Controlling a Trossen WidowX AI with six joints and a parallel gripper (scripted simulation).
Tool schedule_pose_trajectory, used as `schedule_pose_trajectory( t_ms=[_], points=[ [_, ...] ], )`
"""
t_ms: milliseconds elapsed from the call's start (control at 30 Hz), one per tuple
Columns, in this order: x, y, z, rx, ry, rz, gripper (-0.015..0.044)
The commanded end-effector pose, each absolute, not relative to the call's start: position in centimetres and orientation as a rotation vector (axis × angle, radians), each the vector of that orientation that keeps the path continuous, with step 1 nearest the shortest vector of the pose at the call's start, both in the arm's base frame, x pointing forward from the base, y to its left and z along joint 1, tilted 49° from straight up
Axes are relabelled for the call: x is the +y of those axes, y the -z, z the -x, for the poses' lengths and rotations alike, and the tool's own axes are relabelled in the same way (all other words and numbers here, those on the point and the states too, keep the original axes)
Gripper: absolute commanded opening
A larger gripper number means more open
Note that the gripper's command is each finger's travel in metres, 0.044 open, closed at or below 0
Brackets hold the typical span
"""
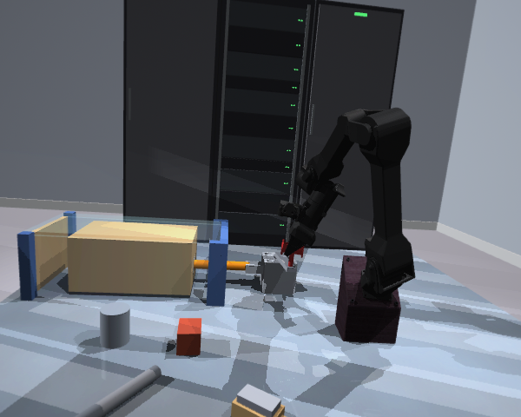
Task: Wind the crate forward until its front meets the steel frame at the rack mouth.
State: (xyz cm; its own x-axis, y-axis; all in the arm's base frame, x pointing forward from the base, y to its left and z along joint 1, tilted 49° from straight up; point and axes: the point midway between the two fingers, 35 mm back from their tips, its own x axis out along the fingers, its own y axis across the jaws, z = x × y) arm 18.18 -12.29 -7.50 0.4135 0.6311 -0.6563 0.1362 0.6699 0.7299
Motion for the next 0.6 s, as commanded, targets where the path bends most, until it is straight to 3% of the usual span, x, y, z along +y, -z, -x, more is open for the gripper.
schedule_pose_trajectory(
  t_ms=[0,567],
  points=[
    [-12.4,8.0,-16.8,1.159,-0.345,-0.817,0.0000],
    [-13.1,8.7,-15.1,1.160,-0.343,-0.817,0.0000]
  ],
)
